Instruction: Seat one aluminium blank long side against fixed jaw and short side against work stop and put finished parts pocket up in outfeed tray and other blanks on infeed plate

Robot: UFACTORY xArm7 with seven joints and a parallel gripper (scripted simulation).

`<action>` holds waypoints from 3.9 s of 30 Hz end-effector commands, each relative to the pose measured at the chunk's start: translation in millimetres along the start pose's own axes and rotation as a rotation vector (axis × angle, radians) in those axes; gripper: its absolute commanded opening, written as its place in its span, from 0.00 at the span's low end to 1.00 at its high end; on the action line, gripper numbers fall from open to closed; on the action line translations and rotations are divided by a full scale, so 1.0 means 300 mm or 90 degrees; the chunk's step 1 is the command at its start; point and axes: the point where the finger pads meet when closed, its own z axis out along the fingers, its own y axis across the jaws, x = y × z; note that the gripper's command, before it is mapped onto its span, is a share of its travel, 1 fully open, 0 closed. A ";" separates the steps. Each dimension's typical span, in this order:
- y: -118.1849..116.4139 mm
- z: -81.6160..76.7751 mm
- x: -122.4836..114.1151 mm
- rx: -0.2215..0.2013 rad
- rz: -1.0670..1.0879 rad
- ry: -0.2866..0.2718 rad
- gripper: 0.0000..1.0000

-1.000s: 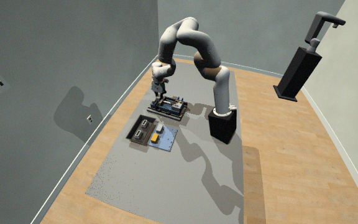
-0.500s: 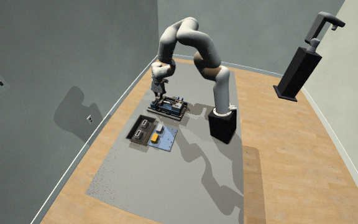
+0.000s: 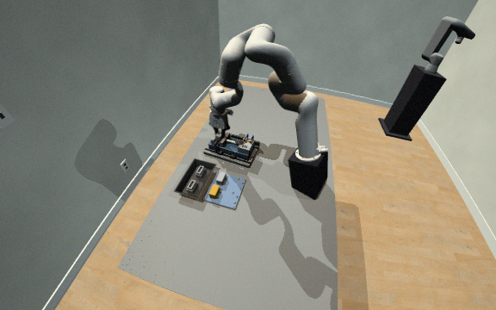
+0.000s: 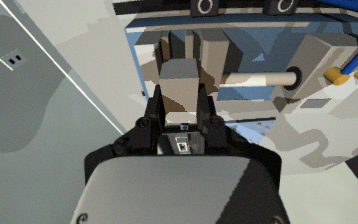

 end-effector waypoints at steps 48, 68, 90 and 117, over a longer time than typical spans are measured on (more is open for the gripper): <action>-0.004 0.005 0.001 0.002 0.000 0.000 0.00; -0.004 0.005 0.001 0.002 0.000 0.000 0.69; -0.004 0.005 0.001 0.002 0.000 0.000 0.69; -0.004 -0.155 0.001 0.002 0.000 0.000 0.69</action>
